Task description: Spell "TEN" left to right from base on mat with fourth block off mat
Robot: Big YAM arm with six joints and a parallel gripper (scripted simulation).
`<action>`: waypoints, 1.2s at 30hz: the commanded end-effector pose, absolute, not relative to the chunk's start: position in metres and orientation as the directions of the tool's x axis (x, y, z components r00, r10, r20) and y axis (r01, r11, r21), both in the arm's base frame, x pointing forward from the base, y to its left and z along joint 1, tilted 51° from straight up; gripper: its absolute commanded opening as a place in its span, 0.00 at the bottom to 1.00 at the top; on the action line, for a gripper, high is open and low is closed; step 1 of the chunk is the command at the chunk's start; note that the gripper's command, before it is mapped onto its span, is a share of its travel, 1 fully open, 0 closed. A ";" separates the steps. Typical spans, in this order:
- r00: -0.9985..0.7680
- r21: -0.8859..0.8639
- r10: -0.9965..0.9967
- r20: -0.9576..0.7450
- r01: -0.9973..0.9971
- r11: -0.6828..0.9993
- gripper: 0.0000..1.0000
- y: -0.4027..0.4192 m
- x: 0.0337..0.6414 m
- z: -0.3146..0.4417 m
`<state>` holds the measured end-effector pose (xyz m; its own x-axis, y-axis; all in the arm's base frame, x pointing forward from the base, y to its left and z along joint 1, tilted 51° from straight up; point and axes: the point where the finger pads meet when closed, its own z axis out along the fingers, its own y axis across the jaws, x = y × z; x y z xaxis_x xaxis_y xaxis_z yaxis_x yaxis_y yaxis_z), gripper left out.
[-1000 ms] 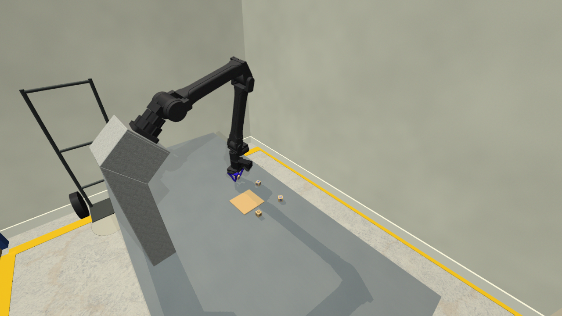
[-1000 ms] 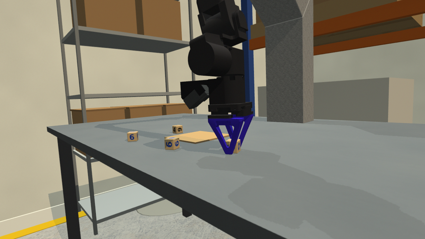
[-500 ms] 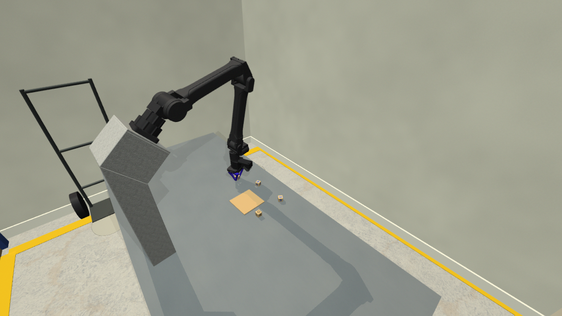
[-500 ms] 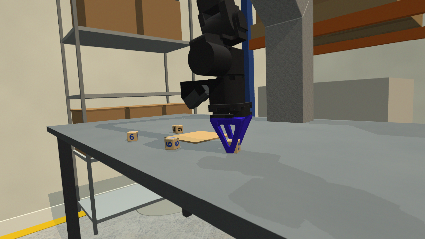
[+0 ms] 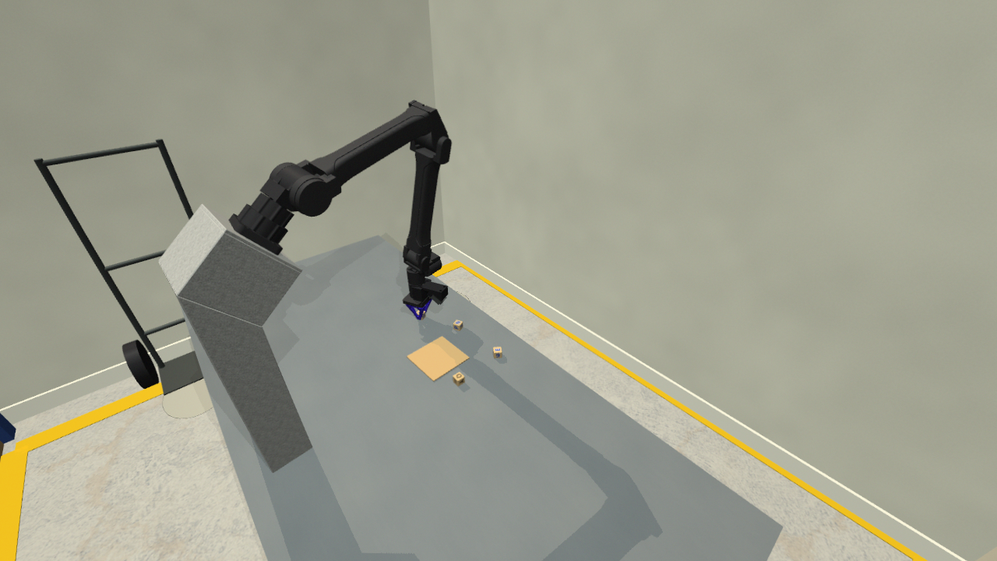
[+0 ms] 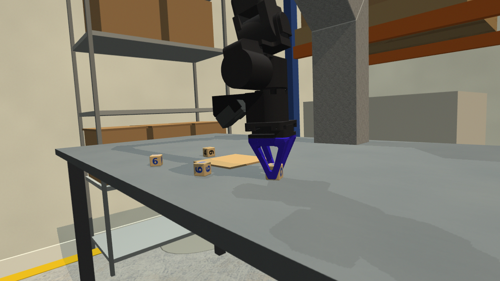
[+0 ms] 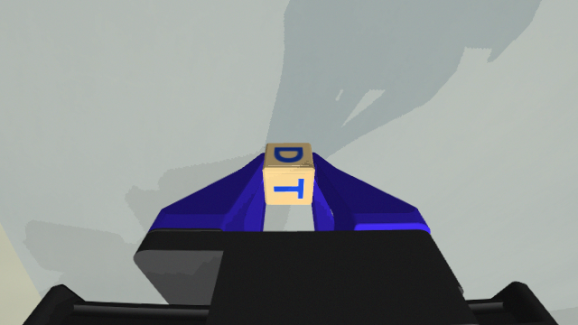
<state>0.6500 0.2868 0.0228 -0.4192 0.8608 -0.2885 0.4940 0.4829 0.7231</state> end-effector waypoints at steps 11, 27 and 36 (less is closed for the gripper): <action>-0.408 0.726 0.864 -0.295 0.491 0.481 0.22 0.277 0.657 0.024; -0.408 0.726 0.864 -0.295 0.491 0.481 0.22 0.277 0.657 0.024; -0.417 0.734 0.863 -0.285 0.483 0.476 0.22 0.288 0.630 0.052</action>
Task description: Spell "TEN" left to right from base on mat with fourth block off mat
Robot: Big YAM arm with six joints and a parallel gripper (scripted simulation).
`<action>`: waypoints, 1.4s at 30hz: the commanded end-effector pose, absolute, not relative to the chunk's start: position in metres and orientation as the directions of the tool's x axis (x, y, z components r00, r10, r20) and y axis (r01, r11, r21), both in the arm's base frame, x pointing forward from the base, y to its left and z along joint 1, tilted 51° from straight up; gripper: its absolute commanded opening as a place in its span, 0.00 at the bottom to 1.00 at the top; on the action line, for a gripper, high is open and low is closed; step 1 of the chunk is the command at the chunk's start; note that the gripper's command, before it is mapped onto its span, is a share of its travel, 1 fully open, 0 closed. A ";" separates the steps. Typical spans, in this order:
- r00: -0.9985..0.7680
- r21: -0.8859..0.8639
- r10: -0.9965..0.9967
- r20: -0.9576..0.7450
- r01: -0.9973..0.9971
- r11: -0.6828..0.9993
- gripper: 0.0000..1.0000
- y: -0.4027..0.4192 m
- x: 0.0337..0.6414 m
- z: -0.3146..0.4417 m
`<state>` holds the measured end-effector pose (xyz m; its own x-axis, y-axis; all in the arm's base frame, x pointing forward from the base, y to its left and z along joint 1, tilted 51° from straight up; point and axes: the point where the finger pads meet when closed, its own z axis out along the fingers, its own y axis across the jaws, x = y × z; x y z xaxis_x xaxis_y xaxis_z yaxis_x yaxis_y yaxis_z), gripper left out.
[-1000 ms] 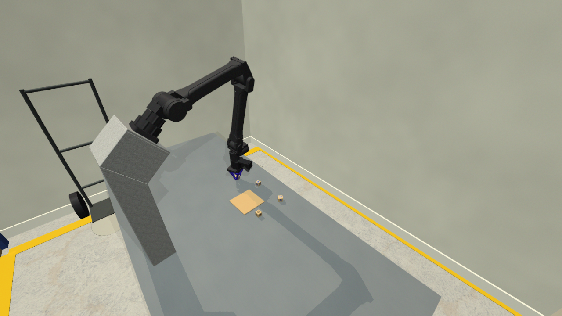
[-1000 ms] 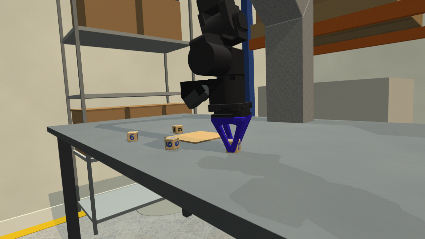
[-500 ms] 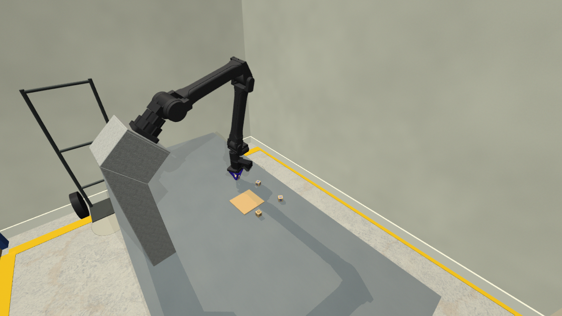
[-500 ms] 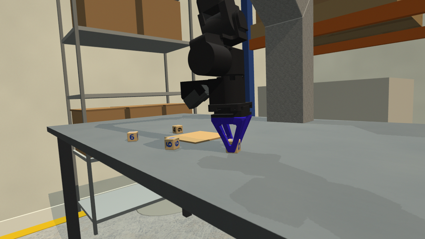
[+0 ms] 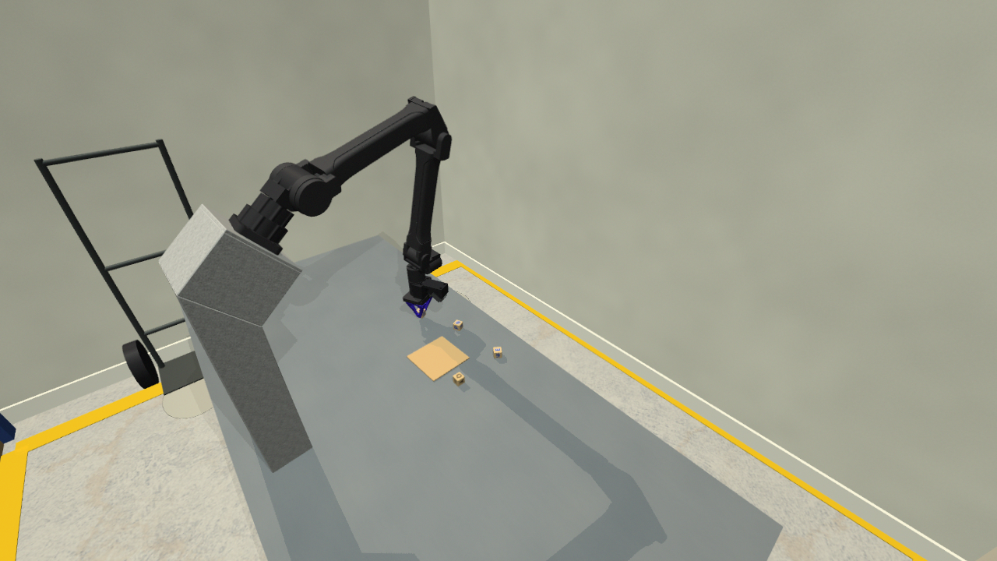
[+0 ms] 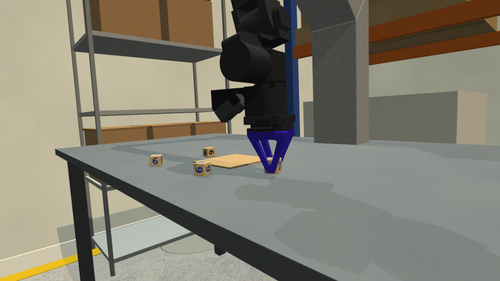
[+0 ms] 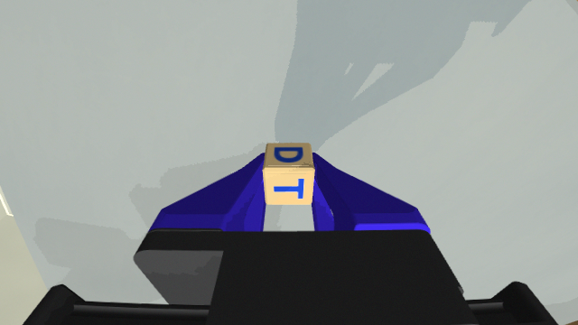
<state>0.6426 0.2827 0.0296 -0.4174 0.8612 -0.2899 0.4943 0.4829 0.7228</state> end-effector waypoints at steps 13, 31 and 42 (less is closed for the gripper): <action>-0.418 0.736 0.863 -0.284 0.482 0.475 0.22 0.277 0.574 0.096; -0.420 0.724 0.854 -0.308 0.478 0.496 0.22 0.264 0.577 0.092; -0.506 0.649 0.729 -0.460 0.369 0.665 0.22 0.247 0.580 0.092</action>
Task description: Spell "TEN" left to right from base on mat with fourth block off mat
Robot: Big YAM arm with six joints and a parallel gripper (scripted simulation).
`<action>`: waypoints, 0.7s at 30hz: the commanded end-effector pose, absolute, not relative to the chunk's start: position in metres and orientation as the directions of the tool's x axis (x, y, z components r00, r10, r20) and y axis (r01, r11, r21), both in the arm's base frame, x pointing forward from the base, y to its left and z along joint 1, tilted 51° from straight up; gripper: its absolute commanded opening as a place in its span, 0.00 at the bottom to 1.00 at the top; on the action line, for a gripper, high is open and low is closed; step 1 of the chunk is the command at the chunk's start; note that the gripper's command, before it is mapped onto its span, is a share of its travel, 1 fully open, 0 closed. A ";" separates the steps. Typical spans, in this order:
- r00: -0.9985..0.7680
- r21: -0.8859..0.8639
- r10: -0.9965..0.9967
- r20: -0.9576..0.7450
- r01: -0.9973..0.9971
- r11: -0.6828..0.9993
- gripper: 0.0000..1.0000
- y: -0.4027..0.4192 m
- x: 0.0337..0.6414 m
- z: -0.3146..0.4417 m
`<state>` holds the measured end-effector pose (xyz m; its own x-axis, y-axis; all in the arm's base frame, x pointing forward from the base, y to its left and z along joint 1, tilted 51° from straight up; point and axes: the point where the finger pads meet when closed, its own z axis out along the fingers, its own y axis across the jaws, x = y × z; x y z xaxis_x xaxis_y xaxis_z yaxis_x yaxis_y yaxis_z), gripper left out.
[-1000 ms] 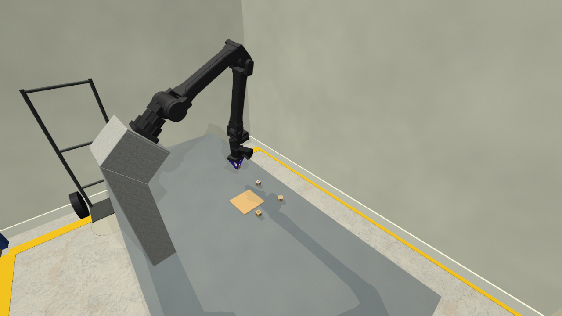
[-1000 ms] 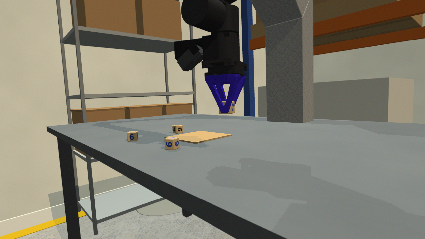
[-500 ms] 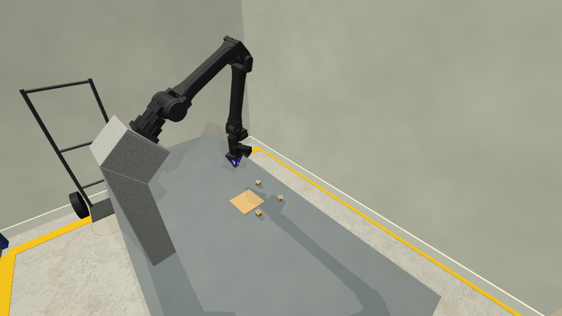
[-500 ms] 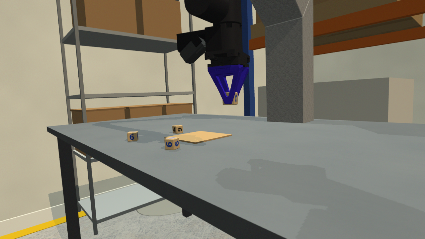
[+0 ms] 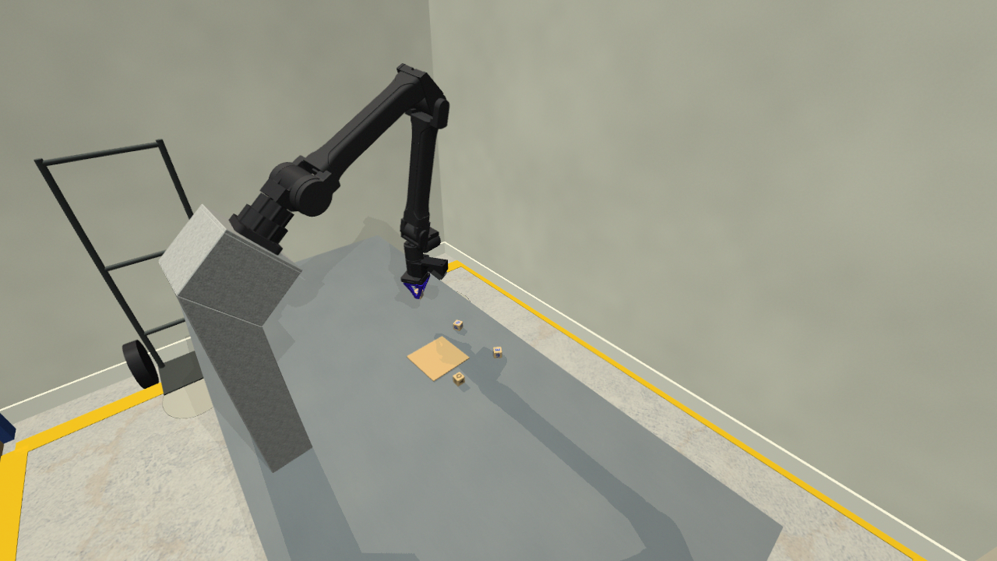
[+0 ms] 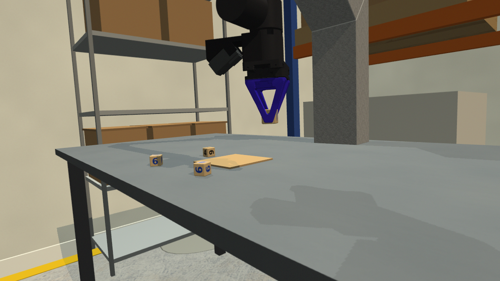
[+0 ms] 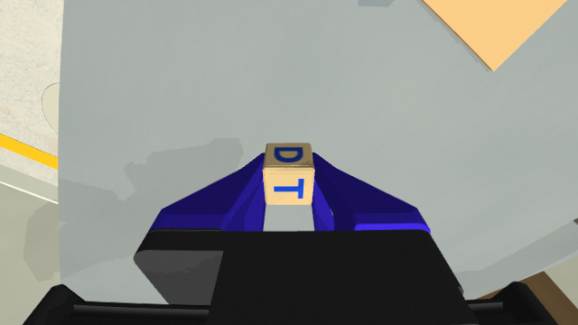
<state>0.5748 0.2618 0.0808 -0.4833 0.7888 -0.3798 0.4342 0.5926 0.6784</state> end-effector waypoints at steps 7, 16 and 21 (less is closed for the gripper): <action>-0.611 0.425 0.423 -0.669 0.152 0.892 0.22 0.221 0.579 0.081; -0.636 0.136 0.054 -0.770 -0.081 0.987 0.22 0.187 0.576 0.068; -0.613 -0.044 -0.177 -0.770 -0.226 0.973 0.22 0.161 0.569 0.049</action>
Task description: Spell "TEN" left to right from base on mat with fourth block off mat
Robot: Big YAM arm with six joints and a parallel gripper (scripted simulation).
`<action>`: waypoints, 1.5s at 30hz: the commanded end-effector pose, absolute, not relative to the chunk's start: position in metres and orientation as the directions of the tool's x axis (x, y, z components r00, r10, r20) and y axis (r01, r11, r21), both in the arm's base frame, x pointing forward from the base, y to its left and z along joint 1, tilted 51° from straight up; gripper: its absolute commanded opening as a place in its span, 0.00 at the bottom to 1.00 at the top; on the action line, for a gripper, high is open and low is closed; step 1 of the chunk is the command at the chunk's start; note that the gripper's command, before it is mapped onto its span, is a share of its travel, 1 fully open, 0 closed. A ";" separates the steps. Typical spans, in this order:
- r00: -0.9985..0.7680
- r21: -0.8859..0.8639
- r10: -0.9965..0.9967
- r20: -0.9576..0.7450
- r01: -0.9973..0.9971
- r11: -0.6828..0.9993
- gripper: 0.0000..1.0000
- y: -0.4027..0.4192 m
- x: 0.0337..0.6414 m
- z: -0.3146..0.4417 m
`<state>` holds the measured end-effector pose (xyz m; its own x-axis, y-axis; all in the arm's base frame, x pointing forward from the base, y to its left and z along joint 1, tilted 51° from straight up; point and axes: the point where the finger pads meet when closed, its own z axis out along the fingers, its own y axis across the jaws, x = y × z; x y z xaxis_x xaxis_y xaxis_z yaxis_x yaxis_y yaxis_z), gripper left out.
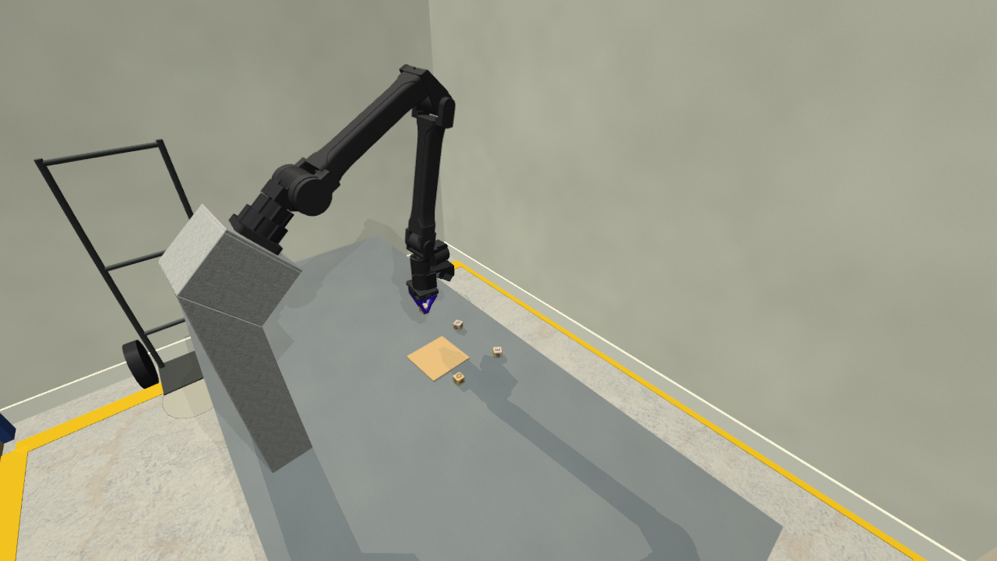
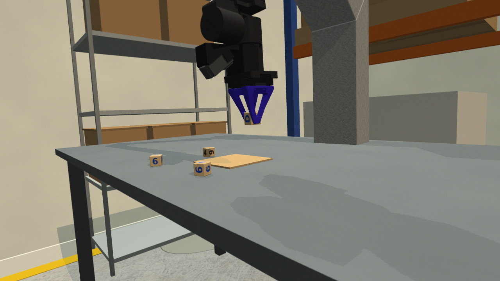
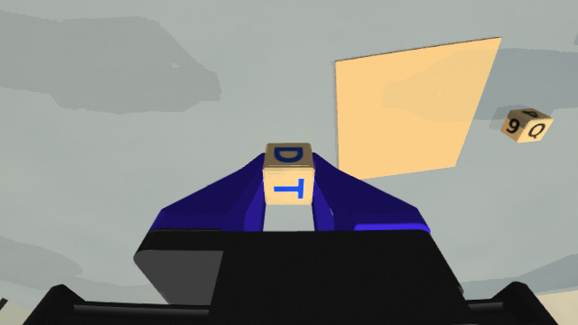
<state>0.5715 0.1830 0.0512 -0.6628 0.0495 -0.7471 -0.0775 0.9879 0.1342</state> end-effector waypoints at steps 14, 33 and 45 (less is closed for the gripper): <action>-0.396 -0.477 -0.702 -0.592 -0.530 0.701 0.22 0.115 0.555 0.034; 0.105 -0.773 -0.988 -0.117 -0.634 0.024 0.22 0.102 0.550 0.027; 0.107 -0.767 -0.988 -0.113 -0.641 0.018 0.22 0.103 0.553 0.020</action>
<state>0.5554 0.1092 0.0273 0.0988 -0.9866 -0.1298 -0.6387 0.0371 -0.7686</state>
